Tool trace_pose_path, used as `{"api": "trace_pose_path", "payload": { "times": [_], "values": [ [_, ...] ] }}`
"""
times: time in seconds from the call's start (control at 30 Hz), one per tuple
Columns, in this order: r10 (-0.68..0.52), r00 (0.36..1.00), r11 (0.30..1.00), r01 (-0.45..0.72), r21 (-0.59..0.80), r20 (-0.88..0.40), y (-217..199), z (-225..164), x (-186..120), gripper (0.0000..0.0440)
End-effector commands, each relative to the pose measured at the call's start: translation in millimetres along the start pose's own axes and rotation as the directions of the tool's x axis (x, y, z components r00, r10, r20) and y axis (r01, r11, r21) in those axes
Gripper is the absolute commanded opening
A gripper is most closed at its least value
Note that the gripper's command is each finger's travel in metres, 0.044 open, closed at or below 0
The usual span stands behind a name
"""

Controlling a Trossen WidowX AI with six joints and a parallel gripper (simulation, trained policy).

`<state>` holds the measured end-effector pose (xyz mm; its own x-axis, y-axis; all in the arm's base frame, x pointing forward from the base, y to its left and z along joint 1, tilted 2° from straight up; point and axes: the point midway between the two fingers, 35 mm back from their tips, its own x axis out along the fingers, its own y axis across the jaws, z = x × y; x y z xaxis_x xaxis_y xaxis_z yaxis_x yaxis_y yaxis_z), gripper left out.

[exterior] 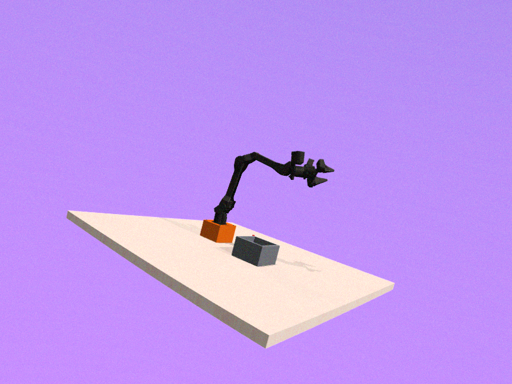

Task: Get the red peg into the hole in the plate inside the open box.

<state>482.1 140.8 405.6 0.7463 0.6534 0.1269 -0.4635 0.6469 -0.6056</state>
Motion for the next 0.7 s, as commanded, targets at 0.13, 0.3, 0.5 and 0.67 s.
{"api": "trace_pose_path", "payload": {
  "times": [0.13,0.3,0.5,0.67],
  "values": [
    [0.019,0.990,0.969,0.016,0.247,-0.139,27,-19,-2,0.0440],
    [0.045,0.973,0.924,0.045,0.380,-0.225,45,-30,-5,0.0440],
    [0.089,0.940,0.849,0.102,0.518,-0.330,70,-44,-12,0.0440],
    [0.135,0.899,0.775,0.165,0.610,-0.416,93,-56,-21,0.0440]
  ]
}}
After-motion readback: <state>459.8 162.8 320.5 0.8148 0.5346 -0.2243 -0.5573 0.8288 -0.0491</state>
